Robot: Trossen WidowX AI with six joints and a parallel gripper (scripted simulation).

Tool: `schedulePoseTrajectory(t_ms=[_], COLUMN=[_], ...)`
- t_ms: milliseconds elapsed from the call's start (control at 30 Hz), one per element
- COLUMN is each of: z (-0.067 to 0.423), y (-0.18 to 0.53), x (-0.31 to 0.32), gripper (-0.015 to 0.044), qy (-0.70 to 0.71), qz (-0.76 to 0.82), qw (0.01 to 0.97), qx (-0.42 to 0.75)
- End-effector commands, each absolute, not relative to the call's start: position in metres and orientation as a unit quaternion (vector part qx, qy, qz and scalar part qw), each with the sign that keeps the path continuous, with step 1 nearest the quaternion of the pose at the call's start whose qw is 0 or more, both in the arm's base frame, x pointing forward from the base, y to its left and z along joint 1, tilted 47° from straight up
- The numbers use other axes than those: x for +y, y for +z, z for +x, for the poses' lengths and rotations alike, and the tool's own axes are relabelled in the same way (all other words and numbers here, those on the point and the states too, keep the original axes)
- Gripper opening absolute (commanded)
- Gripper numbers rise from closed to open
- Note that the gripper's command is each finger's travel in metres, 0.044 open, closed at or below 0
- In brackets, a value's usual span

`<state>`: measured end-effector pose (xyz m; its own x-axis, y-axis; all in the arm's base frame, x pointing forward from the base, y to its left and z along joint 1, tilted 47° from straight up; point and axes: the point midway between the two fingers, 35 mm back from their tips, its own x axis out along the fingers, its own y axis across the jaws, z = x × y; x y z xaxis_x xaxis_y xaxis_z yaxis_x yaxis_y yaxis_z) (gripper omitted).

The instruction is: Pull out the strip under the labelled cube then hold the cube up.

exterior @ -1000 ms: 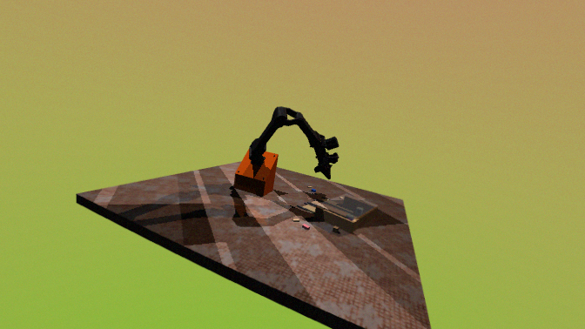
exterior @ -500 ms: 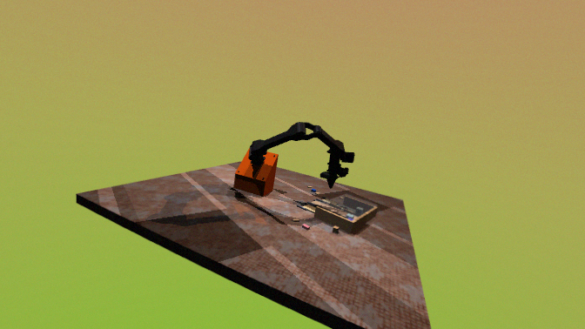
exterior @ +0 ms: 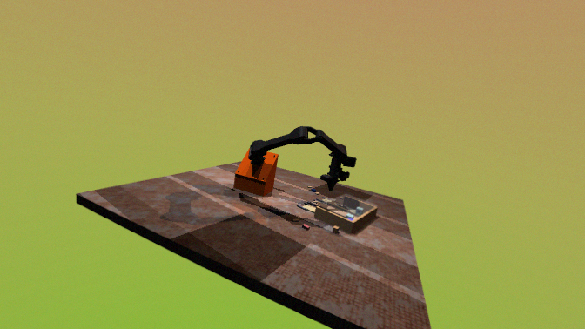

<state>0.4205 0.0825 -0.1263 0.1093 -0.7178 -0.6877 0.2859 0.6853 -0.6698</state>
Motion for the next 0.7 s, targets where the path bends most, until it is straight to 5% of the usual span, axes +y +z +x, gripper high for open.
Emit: schedulePoseTrajectory(t_ms=[0, 667], z=[0.42, 0.423], y=[-0.132, -0.156], x=[0.077, 0.055], gripper=[0.0, 0.0], qy=[-0.348, -0.348], qz=[-0.192, -0.192], qw=[0.718, 0.718], qx=[0.571, 0.571])
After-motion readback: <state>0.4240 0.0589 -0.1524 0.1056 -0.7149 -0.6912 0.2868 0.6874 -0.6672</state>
